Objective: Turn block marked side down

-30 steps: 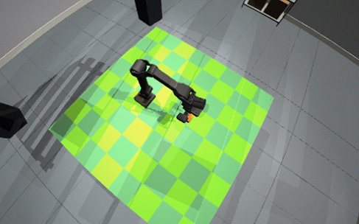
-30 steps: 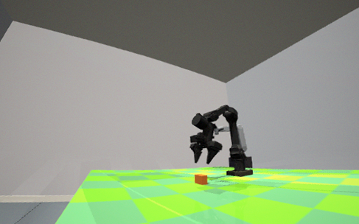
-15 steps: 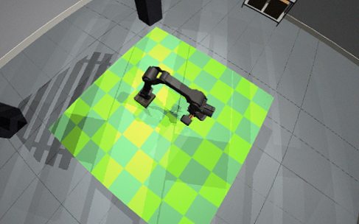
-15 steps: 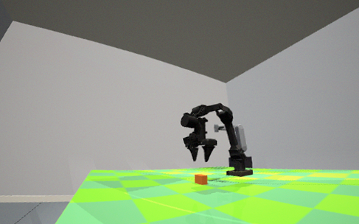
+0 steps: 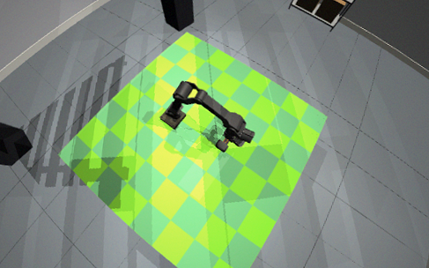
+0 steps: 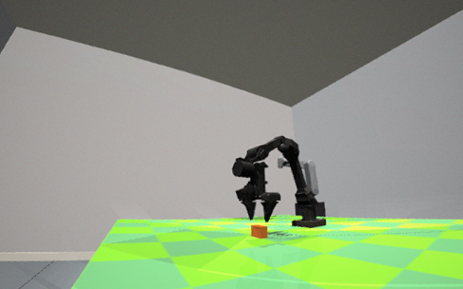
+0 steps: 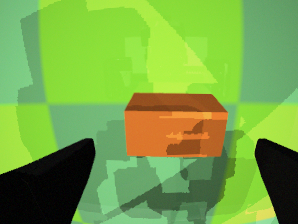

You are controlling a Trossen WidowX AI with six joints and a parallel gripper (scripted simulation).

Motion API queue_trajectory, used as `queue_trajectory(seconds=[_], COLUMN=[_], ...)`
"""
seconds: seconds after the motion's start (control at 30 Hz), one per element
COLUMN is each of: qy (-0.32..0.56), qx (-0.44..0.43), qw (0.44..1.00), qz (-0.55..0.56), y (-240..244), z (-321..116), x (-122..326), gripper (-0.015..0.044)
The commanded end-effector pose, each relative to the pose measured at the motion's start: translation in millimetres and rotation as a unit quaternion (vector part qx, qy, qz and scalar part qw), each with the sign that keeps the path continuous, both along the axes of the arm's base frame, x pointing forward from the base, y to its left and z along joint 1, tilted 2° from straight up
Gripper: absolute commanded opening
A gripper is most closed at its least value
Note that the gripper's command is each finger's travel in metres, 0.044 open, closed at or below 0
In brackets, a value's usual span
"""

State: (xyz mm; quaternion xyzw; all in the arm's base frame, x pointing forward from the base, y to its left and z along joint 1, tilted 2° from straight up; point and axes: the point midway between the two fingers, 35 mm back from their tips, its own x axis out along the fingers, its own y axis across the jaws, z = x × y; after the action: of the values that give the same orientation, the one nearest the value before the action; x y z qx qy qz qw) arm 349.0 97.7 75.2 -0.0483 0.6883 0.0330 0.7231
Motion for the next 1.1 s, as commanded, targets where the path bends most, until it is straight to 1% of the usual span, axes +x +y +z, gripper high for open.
queue_trajectory(seconds=[0.0, 0.6, 0.8, 1.07], qy=[0.001, 0.001, 0.001, 0.001], qx=[0.001, 0.001, 0.001, 0.001], qw=[1.000, 1.000, 1.000, 1.000], qz=[0.002, 0.002, 0.002, 0.002], y=[0, 0, 0, 0], z=[-7, -34, -34, -34], x=[0, 1, 1, 1], gripper=[0.0440, 0.0440, 0.0282, 0.0229])
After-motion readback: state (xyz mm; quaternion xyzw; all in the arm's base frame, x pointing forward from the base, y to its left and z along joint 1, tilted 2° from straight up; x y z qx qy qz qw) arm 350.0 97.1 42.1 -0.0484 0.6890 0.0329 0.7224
